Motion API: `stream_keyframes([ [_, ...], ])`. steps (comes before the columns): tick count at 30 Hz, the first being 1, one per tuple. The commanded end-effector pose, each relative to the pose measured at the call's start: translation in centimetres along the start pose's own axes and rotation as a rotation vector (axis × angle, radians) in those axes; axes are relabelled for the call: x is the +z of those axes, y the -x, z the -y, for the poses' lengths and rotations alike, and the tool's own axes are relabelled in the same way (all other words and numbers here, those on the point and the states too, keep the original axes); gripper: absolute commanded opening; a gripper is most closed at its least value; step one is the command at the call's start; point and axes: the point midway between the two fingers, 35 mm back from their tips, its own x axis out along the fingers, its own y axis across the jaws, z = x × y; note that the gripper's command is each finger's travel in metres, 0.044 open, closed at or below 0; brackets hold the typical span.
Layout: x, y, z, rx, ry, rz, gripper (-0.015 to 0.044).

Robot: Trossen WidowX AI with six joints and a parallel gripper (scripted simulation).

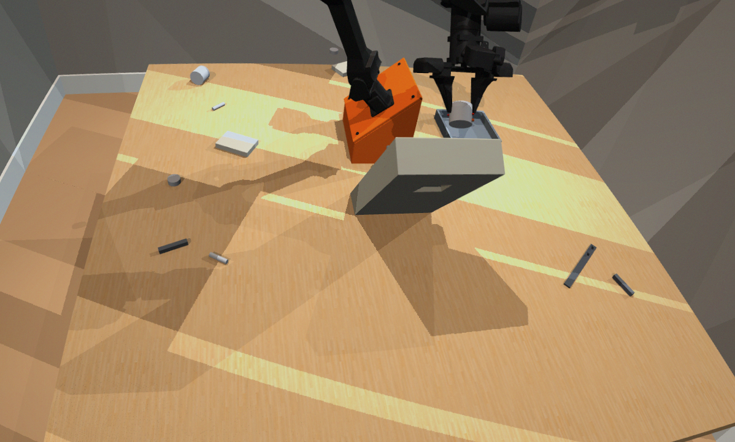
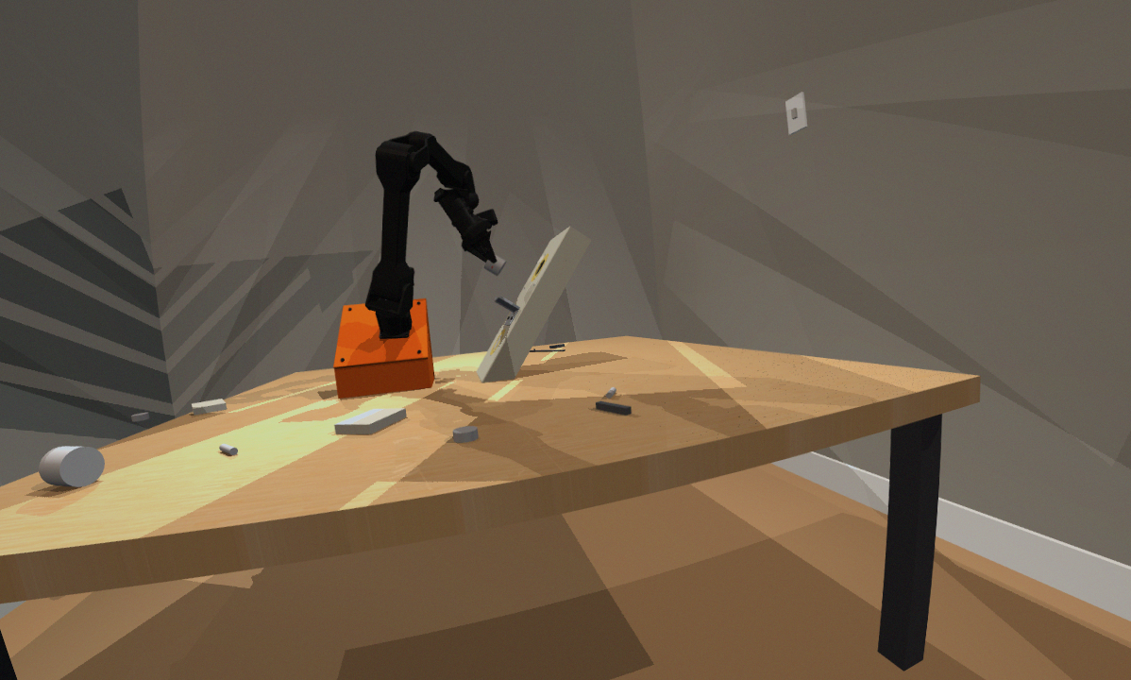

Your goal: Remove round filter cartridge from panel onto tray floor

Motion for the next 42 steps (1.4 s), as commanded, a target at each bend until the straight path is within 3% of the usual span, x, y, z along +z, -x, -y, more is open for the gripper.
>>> stream_keyframes([
  [1,-1.0,0.4,-2.1,0.063,0.106,-0.016,0.0],
  [21,-10.4,4.8,-15.6,0.549,0.914,0.004,0.0],
  [32,-10.9,5.0,-16.0,0.568,0.945,0.009,0.0],
  [42,-19.6,4.4,-19.2,0.706,1.154,0.019,0.0],
])
